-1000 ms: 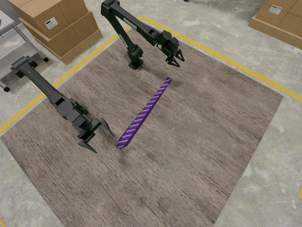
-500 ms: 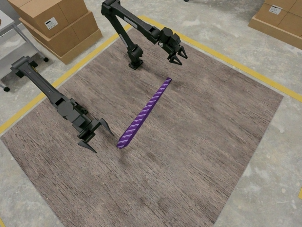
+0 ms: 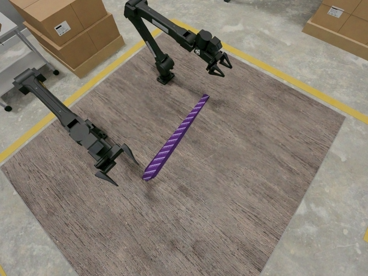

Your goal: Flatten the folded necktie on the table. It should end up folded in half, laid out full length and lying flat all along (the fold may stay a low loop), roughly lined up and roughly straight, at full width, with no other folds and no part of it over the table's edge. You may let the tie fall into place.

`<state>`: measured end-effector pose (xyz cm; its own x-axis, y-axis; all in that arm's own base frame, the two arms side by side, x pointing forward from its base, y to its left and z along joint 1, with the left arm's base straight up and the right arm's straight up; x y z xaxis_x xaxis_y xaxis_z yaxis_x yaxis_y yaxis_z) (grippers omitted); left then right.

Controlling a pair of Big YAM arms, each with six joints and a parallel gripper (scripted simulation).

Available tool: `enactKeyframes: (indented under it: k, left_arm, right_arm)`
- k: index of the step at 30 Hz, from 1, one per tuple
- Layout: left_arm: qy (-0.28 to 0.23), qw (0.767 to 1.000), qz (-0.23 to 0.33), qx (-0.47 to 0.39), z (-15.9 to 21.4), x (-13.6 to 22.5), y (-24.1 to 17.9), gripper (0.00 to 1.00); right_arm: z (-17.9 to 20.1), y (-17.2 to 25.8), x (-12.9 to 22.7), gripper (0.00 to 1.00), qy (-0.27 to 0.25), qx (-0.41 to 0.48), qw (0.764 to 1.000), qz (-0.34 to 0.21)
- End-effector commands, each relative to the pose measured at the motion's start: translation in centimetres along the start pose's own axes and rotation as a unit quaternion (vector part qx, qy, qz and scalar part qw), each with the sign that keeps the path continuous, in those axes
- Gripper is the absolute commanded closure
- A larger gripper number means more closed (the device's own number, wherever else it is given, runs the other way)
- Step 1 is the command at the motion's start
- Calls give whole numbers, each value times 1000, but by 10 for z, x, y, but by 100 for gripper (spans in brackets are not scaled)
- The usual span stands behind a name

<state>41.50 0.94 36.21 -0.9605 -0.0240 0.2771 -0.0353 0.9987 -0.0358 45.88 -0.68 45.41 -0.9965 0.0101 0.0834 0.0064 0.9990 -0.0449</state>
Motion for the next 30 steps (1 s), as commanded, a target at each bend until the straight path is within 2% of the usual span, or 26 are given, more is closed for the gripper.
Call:
enactKeyframes:
  k: [1,30]
  left_arm:
    - [-54,999,5,1,-54,-1,-6,26]
    - [-100,995,12,-2,-99,-7,-12,15]
  right_arm:
    - [-29,5,1,0,-32,-5,999,-4]
    - [-29,5,1,0,-32,-5,999,-4]
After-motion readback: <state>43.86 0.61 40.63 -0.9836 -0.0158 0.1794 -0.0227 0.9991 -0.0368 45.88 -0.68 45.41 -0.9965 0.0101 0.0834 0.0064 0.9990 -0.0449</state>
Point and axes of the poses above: on each arm, the point where the finger pads meet when closed, its own x axis back along the fingers, its own y axis across the jaws, z = x × y, the point moved 6 cm from there along x, back along the fingers, and after that the axes turned 2 degrees about x, right-handed, at the moved point
